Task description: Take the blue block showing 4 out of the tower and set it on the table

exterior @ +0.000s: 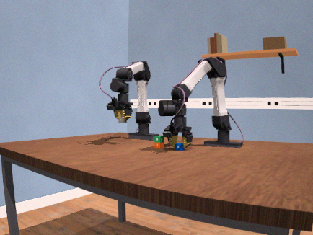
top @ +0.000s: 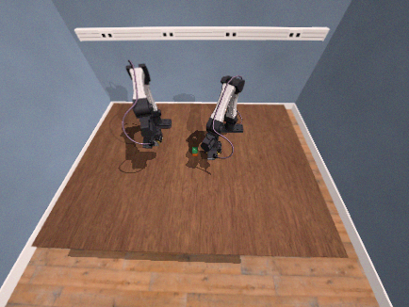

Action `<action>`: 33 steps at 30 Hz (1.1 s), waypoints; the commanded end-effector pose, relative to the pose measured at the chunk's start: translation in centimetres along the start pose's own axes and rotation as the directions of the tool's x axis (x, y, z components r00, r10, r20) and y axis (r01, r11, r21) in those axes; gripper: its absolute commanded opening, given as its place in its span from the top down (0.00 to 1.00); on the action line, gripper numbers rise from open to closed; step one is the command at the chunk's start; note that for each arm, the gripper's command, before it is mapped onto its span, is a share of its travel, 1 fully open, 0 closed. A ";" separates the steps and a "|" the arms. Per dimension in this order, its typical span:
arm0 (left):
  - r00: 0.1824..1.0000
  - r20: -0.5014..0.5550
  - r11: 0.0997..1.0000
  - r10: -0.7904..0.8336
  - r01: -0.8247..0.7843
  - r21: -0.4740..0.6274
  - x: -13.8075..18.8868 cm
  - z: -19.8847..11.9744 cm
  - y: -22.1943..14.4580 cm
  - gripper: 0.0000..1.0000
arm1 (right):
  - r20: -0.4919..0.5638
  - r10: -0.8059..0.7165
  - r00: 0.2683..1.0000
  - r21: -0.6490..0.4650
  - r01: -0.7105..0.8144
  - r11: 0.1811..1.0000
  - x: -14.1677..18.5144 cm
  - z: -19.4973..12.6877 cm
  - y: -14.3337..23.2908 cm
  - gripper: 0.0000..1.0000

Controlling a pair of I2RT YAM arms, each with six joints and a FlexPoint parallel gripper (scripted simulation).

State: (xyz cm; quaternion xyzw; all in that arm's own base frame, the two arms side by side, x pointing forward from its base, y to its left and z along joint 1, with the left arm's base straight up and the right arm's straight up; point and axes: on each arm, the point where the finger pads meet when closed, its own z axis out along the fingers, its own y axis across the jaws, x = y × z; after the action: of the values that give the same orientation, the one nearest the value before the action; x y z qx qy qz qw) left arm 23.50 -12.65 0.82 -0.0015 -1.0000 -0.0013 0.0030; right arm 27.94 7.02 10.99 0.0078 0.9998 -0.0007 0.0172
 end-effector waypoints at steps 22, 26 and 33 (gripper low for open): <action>1.000 0.018 1.000 -0.008 0.007 0.023 -0.3 -5.8 -0.5 0.00 | -0.017 0.001 1.000 -0.005 -0.001 1.000 0.8 -0.4 0.1 0.68; 0.999 -0.035 1.000 -0.006 0.006 -0.007 0.8 -4.4 0.1 0.00 | -0.017 0.001 1.000 -0.005 -0.001 1.000 0.8 -0.4 0.1 0.68; 1.000 -0.011 1.000 -0.004 0.004 0.000 0.3 -4.9 0.0 0.00 | -0.016 0.001 1.000 -0.006 -0.002 1.000 0.7 -0.5 0.0 0.68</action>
State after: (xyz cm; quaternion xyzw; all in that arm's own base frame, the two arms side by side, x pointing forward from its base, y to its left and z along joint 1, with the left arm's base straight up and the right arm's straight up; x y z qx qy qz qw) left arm 23.67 -12.74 5.88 0.0005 -1.0000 0.0007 -0.0006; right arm 27.61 6.97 10.99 0.0078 0.9999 -0.0015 0.0103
